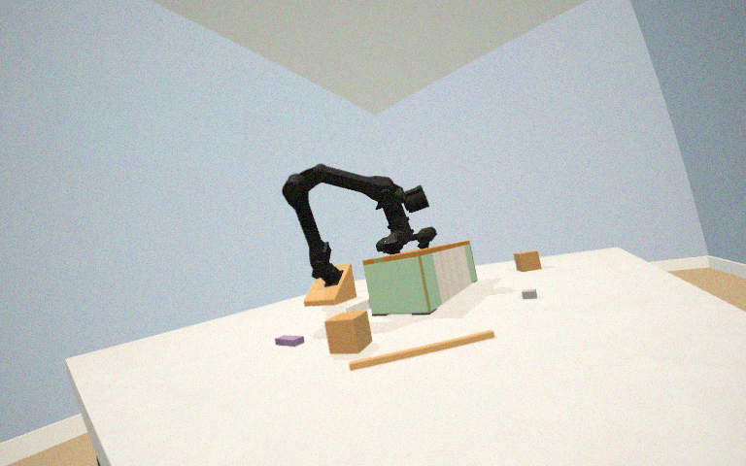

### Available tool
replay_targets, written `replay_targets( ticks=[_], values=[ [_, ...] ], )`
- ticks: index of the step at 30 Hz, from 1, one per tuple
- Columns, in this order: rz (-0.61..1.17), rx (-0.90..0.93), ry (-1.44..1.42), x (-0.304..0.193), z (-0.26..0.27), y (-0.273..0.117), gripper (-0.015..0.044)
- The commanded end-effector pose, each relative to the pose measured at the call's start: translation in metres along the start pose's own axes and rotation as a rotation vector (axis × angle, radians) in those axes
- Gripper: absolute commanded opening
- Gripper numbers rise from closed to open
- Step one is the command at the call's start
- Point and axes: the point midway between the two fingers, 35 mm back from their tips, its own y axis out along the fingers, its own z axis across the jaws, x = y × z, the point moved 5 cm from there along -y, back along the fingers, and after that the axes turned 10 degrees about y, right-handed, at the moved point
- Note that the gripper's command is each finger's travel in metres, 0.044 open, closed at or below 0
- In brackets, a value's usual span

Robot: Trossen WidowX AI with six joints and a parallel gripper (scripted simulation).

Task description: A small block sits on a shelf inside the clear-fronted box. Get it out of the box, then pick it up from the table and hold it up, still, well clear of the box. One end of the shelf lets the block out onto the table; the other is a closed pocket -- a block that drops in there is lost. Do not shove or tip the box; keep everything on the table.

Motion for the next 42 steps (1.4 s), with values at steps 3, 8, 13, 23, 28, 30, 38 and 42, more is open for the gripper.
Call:
replay_targets(
  ticks=[3, 8, 13, 23, 28, 30, 38, 42],
  values=[
    [0.001, -0.006, -0.002, -0.008, -0.002, 0.004, 0.0400],
    [0.001, -0.006, -0.002, -0.013, -0.002, 0.006, 0.0400],
    [0.001, -0.005, -0.002, -0.017, -0.003, 0.007, 0.0400],
    [0.002, -0.005, -0.002, -0.027, -0.005, 0.011, 0.0400],
    [0.002, -0.005, -0.002, -0.031, -0.006, 0.012, 0.0400],
    [0.002, -0.005, -0.002, -0.033, -0.006, 0.013, 0.0400],
    [0.003, -0.005, -0.002, -0.041, -0.007, 0.016, 0.0400],
    [0.003, -0.005, -0.002, -0.044, -0.008, 0.017, 0.0400]
  ],
)
